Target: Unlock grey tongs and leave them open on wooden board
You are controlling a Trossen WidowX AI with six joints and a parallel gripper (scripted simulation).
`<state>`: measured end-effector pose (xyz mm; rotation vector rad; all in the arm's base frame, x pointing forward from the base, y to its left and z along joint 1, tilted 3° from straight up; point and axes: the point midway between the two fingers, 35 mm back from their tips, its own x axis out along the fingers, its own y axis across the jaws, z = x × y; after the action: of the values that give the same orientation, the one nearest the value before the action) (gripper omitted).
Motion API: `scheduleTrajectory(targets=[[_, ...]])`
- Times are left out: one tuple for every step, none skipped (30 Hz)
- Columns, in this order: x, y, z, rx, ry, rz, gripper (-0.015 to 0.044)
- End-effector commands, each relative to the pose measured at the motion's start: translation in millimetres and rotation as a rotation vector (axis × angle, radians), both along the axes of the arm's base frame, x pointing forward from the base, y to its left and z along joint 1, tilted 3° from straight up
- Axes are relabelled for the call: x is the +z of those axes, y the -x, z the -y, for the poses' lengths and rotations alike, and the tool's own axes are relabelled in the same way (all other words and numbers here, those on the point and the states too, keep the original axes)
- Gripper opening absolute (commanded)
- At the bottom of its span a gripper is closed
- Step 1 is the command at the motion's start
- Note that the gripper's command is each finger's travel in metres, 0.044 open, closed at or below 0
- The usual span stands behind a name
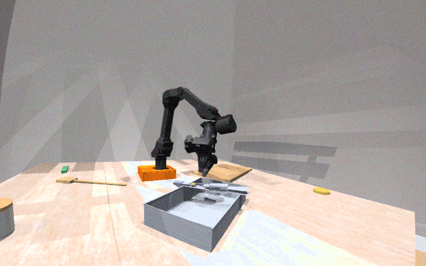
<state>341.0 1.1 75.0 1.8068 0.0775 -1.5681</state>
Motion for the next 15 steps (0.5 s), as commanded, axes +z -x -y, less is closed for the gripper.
scheduleTrajectory(targets=[[0.5,1.6,-2.3,-0.007,0.009,0.004,0.026],[0.5,1.6,-2.3,-0.007,0.009,0.004,0.026],[0.5,1.6,-2.3,-0.007,0.009,0.004,0.026],[0.5,1.6,-2.3,-0.007,0.009,0.004,0.026],[0.3,1.5,-2.2,-0.007,0.009,0.004,0.026],[-0.2,1.3,-2.0,-0.007,0.009,0.004,0.026],[-0.8,1.0,-1.7,-0.007,0.009,0.004,0.026],[-1.8,0.6,-1.3,-0.007,0.009,0.004,0.026],[-2.9,0.1,-0.8,-0.007,0.009,0.004,0.026],[-4.2,-0.4,-0.2,-0.007,0.009,0.004,0.026],[-5.6,-1.0,0.4,-0.007,0.009,0.004,0.026],[-7.1,-1.6,1.0,-0.007,0.009,0.004,0.026],[-8.5,-2.2,1.6,-0.007,0.009,0.004,0.026],[-9.9,-2.8,2.2,-0.007,0.009,0.004,0.026],[-11.4,-3.3,2.9,-0.007,0.009,0.004,0.026]])
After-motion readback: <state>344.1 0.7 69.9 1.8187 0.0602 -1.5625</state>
